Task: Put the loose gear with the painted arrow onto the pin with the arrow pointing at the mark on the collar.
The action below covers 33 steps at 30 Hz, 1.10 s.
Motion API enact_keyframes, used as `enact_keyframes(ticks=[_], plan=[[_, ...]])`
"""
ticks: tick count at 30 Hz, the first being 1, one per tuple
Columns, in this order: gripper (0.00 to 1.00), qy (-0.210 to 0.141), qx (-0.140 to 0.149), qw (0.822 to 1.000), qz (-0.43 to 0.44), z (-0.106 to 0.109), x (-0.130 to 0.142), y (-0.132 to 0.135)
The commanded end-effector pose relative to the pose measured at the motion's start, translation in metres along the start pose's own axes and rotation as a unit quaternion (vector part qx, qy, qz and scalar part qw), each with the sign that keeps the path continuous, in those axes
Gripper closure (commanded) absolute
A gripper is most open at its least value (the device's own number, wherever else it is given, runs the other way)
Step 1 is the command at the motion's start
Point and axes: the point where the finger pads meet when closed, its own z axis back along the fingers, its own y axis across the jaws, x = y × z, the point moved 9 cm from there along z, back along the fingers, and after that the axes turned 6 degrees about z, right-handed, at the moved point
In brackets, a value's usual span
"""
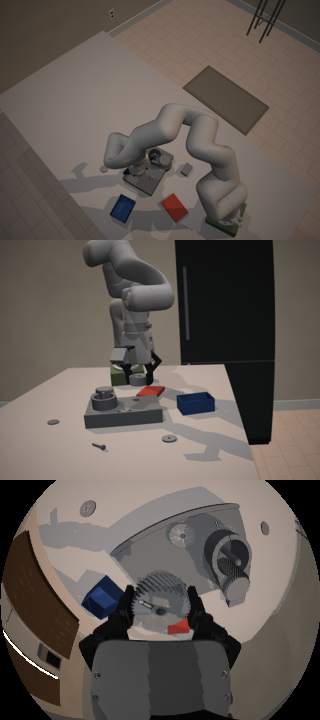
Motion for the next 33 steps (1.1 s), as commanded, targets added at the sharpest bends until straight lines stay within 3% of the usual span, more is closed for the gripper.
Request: enact_keyframes(ticks=[1,20,22,25,29,33], plan=[[1.00,0.001,-0.001,1.000,0.000,0.003,-0.001,0.000],[1.00,0.001,-0.001,1.000,0.000,0.004,-0.001,0.001],[1.00,0.000,0.000,1.000,0.000,0.004,-0.008,0.018],[1.00,0.000,0.000,1.000,0.000,0.003,-0.024,0.074],[1.00,0.001,-0.001,1.000,0.000,0.004,-0.032,0.117],[1.00,0.001,-0.001,1.000,0.000,0.004,-0.032,0.117]])
